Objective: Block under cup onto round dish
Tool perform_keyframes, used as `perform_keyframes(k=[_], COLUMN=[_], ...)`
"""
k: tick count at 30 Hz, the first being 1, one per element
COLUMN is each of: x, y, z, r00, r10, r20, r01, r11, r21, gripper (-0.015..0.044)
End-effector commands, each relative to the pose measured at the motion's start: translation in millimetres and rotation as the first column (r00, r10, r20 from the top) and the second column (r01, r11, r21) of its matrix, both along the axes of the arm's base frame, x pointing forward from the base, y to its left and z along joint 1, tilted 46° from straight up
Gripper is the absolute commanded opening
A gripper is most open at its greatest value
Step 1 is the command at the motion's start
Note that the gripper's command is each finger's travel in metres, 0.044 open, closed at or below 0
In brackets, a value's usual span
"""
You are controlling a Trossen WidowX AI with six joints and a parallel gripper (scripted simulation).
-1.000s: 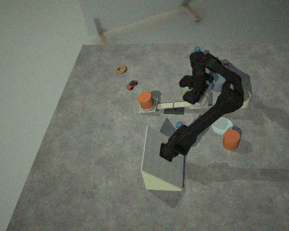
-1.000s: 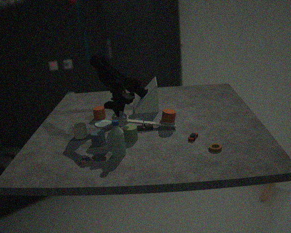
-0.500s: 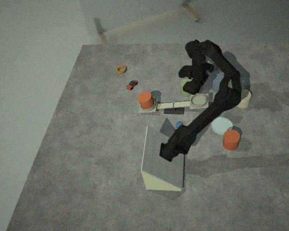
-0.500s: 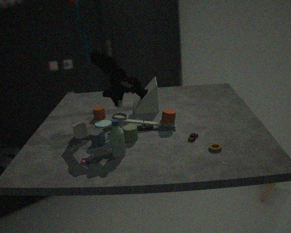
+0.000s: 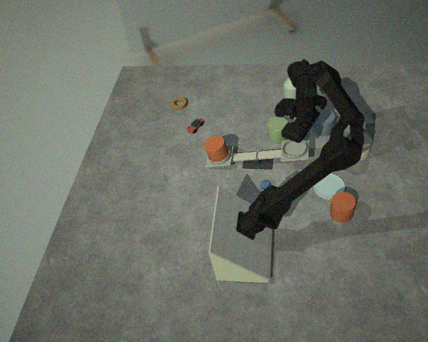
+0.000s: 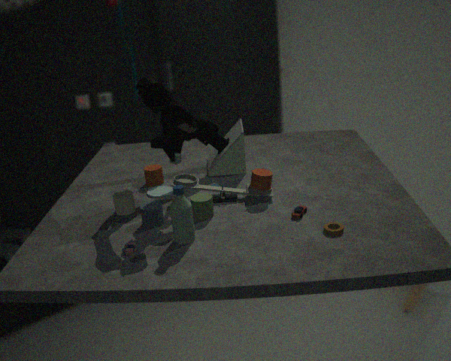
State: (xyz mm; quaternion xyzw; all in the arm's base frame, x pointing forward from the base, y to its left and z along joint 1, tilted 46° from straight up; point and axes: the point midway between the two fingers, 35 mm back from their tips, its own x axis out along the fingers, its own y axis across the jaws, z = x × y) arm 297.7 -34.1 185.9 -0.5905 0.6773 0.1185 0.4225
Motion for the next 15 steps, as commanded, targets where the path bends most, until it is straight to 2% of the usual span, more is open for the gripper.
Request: perform_keyframes(k=[1, 15], x=[-8, -54], y=[-19, -92], z=[2, 6], r00=[1.0, 1.0], r10=[-0.001, -0.018], r20=[0.002, 0.014], r01=[0.001, 0.018], r11=[1.0, 1.0], r21=[0.011, 0.0], gripper=[0.0, 0.0])
